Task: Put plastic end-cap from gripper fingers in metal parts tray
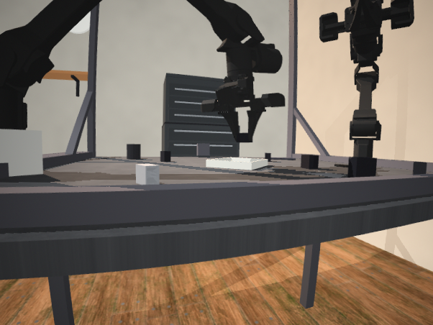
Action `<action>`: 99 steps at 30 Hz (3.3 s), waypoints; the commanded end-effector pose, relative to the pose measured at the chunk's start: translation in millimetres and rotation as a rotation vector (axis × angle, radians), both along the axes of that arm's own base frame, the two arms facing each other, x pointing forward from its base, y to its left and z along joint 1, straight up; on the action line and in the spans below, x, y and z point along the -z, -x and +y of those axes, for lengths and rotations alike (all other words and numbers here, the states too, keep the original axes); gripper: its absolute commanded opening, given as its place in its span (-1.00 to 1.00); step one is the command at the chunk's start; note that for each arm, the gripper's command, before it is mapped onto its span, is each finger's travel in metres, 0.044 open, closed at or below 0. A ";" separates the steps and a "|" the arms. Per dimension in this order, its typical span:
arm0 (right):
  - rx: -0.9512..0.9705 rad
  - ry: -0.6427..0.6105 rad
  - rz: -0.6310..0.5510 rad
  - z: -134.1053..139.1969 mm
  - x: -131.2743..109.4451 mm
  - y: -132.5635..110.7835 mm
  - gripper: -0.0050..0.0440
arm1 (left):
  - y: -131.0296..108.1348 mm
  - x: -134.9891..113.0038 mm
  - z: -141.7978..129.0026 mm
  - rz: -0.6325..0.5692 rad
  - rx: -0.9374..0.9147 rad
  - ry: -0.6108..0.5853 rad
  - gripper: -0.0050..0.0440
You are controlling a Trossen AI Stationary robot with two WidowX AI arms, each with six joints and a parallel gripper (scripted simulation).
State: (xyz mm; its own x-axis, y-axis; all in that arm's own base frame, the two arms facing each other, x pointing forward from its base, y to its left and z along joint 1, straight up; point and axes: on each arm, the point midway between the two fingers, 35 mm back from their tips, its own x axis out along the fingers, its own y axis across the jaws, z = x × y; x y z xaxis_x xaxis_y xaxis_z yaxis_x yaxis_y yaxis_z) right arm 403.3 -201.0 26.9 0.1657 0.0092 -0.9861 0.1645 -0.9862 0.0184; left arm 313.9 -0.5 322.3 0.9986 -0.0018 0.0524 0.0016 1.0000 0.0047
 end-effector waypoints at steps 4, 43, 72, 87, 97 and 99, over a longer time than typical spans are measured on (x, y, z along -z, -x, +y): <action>0.009 -0.010 0.001 11.1 -2.8 -2.5 -0.80 | 1.7 -7.0 -0.9 -0.017 0.005 -0.001 -0.80; 0.007 -0.016 0.003 12.9 44.5 -2.1 -0.80 | 1.7 -7.0 -0.9 -0.017 0.005 -0.001 -0.80; 0.007 -0.022 0.014 14.0 49.7 -0.1 0.02 | 1.7 -7.0 -0.9 -0.017 0.005 -0.001 -0.80; 0.006 -0.019 0.009 13.0 37.2 0.1 0.02 | 1.7 -7.0 -0.9 -0.017 0.005 -0.001 -0.80; 0.006 -0.020 0.012 12.0 37.6 -2.3 0.02 | 1.7 -7.0 -0.9 -0.017 0.005 -0.001 -0.80; 0.006 -0.020 0.012 12.1 37.5 -2.2 0.02 | 1.7 -7.0 -0.9 -0.017 0.005 -0.001 -0.80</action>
State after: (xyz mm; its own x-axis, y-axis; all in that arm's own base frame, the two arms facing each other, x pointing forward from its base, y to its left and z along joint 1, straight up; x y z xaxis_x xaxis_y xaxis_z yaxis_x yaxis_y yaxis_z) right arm 398.7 -185.3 -23.5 0.1226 0.0444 -0.9915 0.1604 -0.9867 -0.0243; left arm 313.9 -0.5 322.3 0.9986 -0.0018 0.0524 0.0016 1.0000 0.0047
